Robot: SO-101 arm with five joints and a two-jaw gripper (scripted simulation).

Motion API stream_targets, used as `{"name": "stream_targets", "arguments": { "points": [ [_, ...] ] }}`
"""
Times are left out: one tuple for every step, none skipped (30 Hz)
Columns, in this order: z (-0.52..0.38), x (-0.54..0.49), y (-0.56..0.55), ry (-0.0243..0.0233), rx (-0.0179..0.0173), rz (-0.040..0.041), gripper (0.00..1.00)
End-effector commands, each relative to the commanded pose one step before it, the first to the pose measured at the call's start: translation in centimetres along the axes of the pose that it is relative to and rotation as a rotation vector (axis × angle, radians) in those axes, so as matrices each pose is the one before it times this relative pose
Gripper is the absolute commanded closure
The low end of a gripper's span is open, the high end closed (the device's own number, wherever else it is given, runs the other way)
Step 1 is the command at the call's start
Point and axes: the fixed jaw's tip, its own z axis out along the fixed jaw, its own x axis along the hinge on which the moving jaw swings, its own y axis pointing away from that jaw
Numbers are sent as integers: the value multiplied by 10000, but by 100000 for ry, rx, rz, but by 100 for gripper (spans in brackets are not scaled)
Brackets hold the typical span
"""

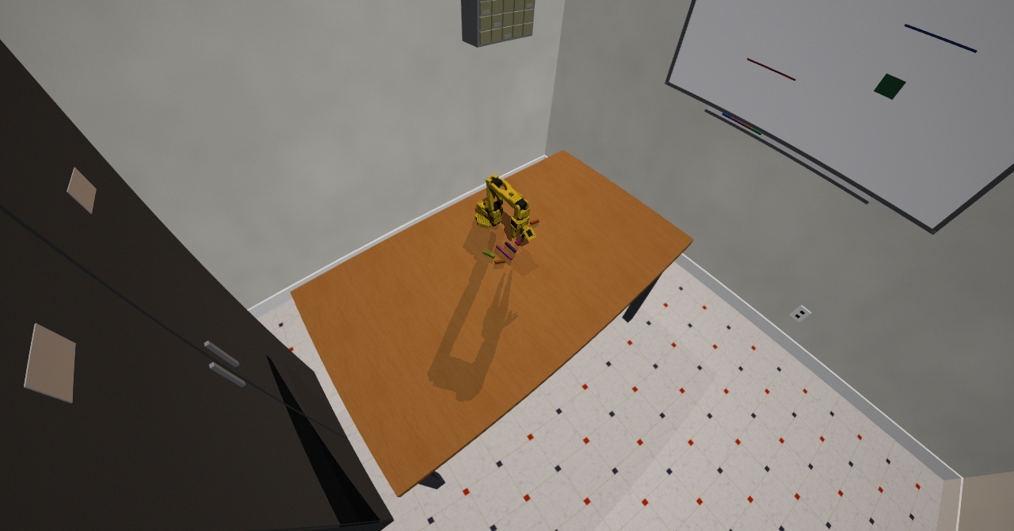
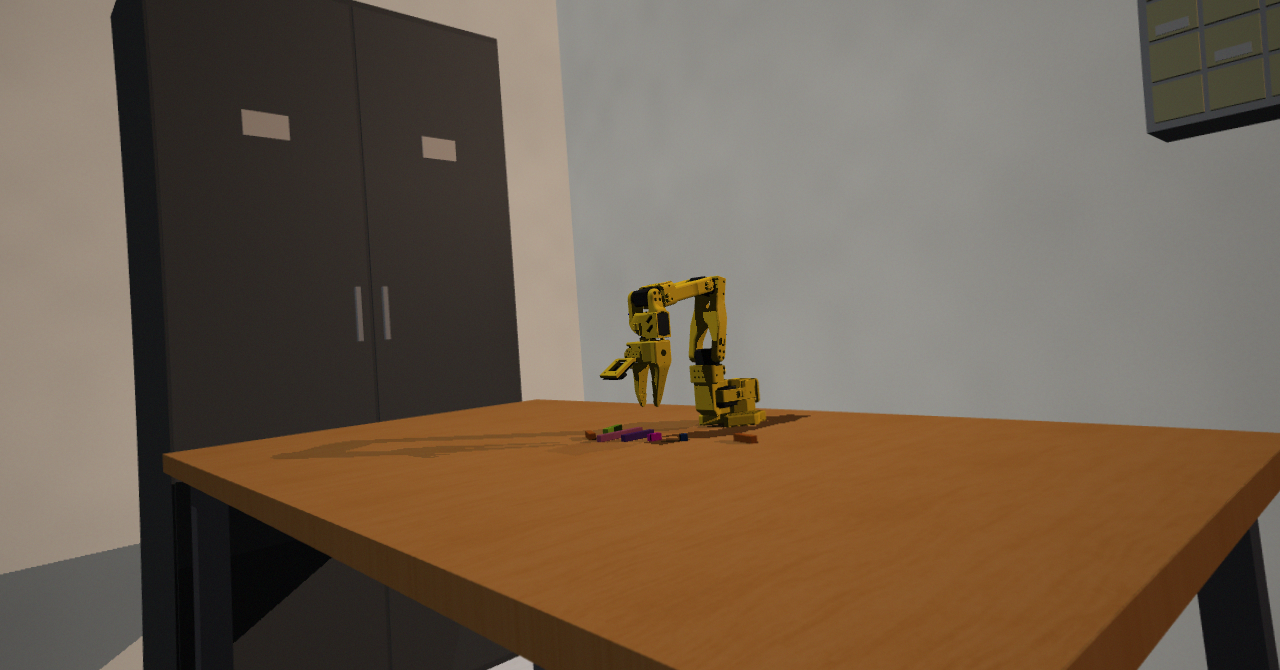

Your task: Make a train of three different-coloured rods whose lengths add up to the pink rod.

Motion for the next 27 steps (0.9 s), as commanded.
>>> {"name": "stream_targets", "arguments": {
  "points": [
    [-14578,-11995,642,-9715,-1423,1268,81],
    [531,-91,13,0,0,0,81],
    [671,-112,16,0,0,0,81],
    [816,-132,19,0,0,0,81],
    [964,-150,21,0,0,0,81],
    [1111,-165,23,0,0,0,81],
    [1256,-176,25,0,0,0,81],
    [1396,-183,26,0,0,0,81],
    [1529,-184,26,0,0,0,81],
    [1652,-181,26,0,0,0,81],
    [1764,-172,24,0,0,0,81],
    [1863,-158,22,0,0,0,81],
    [1948,-139,20,0,0,0,81],
    [2018,-116,16,0,0,0,81],
    [2072,-89,13,0,0,0,81],
    [0,0,0,0,0,0,81],
    [0,0,0,0,0,0,81],
    [2108,-60,8,0,0,0,81],
    [2128,-29,4,0,0,0,81],
    [2130,4,0,0,0,0,81],
    [2115,36,-5,0,0,0,81],
    [2082,66,-9,0,0,0,81],
    [2034,95,-13,0,0,0,81],
    [1970,121,-17,0,0,0,81],
    [1891,143,-20,0,0,0,81],
    [1798,160,-23,0,0,0,81],
    [1693,173,-24,0,0,0,81]
  ]
}}
